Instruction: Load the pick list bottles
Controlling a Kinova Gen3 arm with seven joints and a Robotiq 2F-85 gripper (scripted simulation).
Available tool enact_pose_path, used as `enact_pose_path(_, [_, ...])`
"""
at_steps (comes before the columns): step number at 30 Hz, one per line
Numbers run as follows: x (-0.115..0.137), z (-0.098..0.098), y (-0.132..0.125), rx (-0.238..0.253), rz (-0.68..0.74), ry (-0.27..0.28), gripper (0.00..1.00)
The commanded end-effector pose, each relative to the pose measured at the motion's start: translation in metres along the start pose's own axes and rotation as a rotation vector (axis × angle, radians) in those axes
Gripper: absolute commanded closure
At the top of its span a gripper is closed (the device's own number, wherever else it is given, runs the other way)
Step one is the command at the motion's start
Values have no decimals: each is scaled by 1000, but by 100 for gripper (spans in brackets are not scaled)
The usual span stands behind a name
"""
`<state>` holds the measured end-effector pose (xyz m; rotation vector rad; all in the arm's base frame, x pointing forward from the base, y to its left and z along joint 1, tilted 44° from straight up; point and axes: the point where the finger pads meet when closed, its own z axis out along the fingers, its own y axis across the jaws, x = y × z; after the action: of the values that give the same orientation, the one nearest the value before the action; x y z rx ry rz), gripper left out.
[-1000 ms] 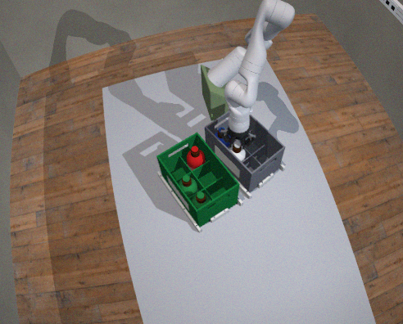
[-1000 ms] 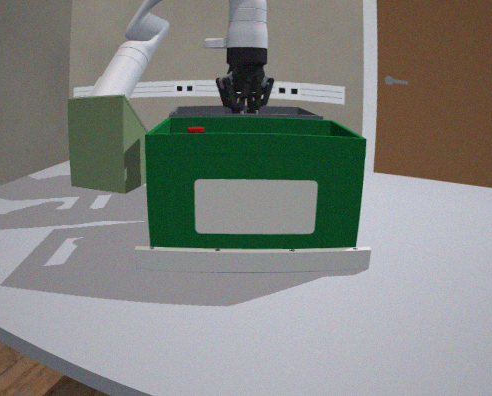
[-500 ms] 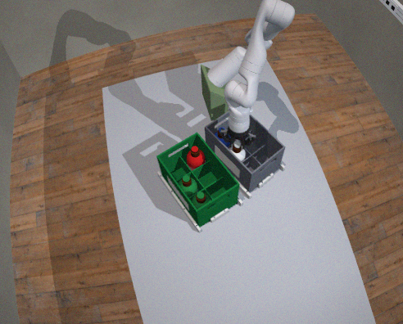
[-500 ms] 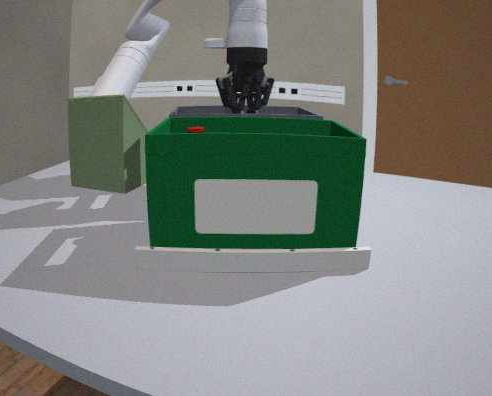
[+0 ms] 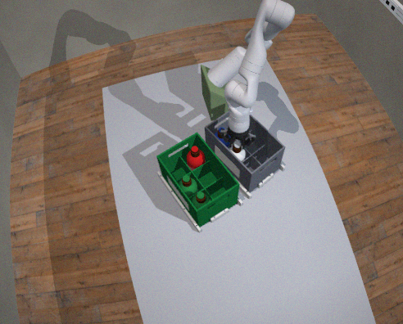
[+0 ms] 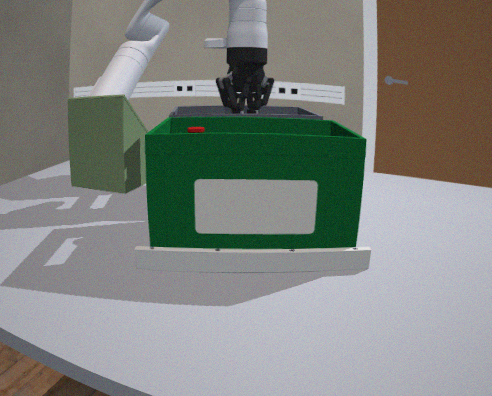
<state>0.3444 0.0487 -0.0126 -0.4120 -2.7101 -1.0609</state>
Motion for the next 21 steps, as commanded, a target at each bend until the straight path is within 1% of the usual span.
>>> enact_pose_path(1, [-1,-1,0,0,0,-2,90])
enact_pose_path(2, [-1,3,0,0,0,-2,33])
enact_pose_path(21, [-1,3,0,0,0,-2,33])
